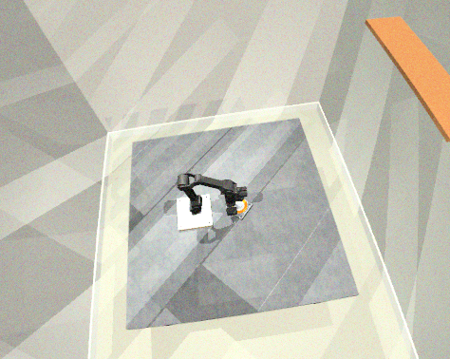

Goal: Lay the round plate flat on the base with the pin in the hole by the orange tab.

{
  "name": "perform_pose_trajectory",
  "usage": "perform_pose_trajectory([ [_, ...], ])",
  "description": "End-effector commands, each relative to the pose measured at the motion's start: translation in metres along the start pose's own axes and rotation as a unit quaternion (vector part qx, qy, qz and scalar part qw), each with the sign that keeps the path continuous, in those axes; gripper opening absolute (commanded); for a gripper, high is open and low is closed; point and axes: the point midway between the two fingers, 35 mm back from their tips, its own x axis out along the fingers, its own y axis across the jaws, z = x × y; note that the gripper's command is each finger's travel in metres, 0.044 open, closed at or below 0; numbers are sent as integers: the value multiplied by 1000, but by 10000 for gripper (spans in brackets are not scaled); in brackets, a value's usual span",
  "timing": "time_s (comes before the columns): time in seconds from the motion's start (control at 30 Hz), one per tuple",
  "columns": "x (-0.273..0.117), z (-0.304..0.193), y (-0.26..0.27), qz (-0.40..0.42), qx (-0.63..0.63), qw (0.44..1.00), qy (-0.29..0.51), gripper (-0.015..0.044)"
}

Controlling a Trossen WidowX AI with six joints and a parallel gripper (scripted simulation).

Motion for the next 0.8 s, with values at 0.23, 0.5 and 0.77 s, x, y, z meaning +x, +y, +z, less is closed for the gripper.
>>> perform_pose_trajectory([
  [0.23, 1, 0, -10, -8, 3, 1000, 1, 0],
  [0.5, 1, 0, -12, -9, 3, 1000, 1, 0],
  [0.77, 1, 0, -12, -9, 3, 1000, 1, 0],
])
